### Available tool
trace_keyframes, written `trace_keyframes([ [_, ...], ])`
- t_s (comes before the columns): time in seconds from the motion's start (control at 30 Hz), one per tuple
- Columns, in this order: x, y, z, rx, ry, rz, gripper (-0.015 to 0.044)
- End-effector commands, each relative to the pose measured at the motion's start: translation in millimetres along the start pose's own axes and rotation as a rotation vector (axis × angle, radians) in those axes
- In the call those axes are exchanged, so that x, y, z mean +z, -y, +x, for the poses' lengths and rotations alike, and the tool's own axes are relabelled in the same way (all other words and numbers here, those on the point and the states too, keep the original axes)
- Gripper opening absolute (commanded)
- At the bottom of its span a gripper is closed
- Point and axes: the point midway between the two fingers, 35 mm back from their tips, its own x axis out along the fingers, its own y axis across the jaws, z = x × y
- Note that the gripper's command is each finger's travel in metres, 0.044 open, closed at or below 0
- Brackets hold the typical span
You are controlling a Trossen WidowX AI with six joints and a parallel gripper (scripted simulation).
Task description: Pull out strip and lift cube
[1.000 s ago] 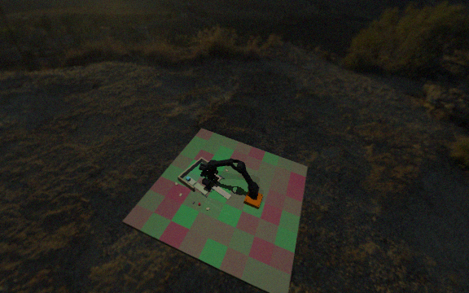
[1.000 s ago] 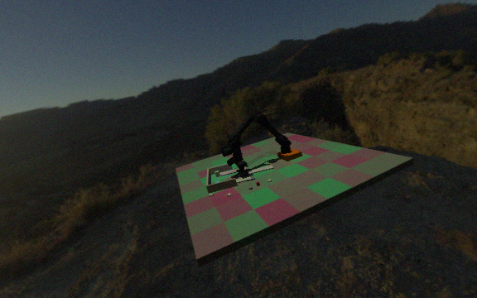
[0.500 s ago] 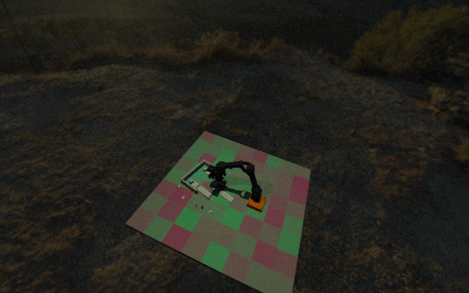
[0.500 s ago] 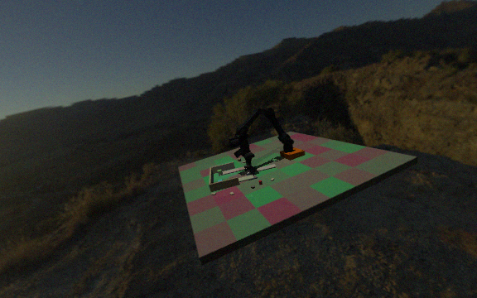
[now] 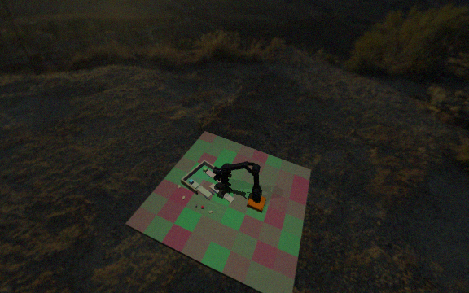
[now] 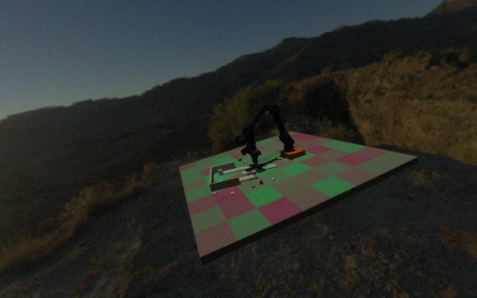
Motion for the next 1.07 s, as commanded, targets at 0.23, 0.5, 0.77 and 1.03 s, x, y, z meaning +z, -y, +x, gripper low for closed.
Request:
trace_keyframes([
  [0.23, -12.0, 2.4, -26.2, -0.003, 0.001, 0.001, 0.0],
  [0.5, -12.4, 2.4, -35.1, -0.003, 0.001, 0.001, 0.0],
  [0.77, -12.4, 2.4, -35.1, -0.003, 0.001, 0.001, 0.0],
  [1.03, -12.4, 2.4, -35.1, -0.003, 0.001, 0.001, 0.0],
])
